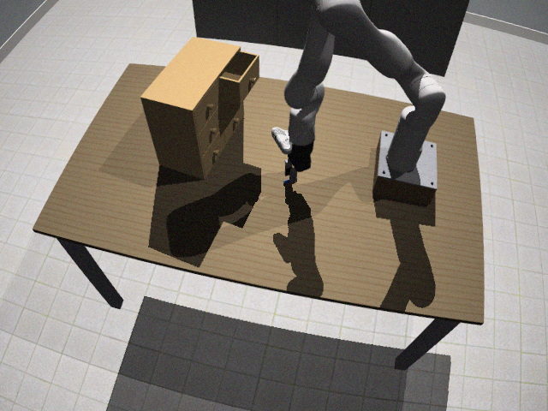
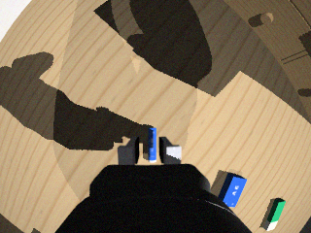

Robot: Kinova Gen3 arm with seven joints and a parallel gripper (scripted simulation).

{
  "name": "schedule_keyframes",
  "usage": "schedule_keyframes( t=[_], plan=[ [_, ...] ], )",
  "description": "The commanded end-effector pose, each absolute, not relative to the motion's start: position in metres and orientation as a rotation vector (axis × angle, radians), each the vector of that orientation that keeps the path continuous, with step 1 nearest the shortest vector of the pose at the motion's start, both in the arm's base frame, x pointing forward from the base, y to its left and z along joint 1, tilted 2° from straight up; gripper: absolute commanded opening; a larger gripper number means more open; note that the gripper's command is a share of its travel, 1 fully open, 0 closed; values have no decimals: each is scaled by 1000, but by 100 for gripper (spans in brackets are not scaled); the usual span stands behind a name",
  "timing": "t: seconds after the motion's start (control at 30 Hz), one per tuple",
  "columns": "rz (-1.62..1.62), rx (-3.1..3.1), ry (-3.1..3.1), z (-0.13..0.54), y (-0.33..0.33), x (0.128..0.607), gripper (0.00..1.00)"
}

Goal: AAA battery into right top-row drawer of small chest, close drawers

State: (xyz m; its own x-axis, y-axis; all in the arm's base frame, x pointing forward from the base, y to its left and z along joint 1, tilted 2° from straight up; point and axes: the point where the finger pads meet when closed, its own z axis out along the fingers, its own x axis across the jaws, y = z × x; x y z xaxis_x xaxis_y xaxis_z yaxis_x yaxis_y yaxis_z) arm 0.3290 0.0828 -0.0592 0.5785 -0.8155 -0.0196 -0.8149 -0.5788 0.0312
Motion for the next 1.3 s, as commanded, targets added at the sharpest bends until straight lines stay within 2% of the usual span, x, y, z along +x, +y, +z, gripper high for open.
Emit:
schedule_keyframes(
  t=[0.0,1.27],
  plan=[
    [-41,2768,-1449,-65,78,332,54],
    [-41,2768,-1450,-65,77,329,54]
  ],
)
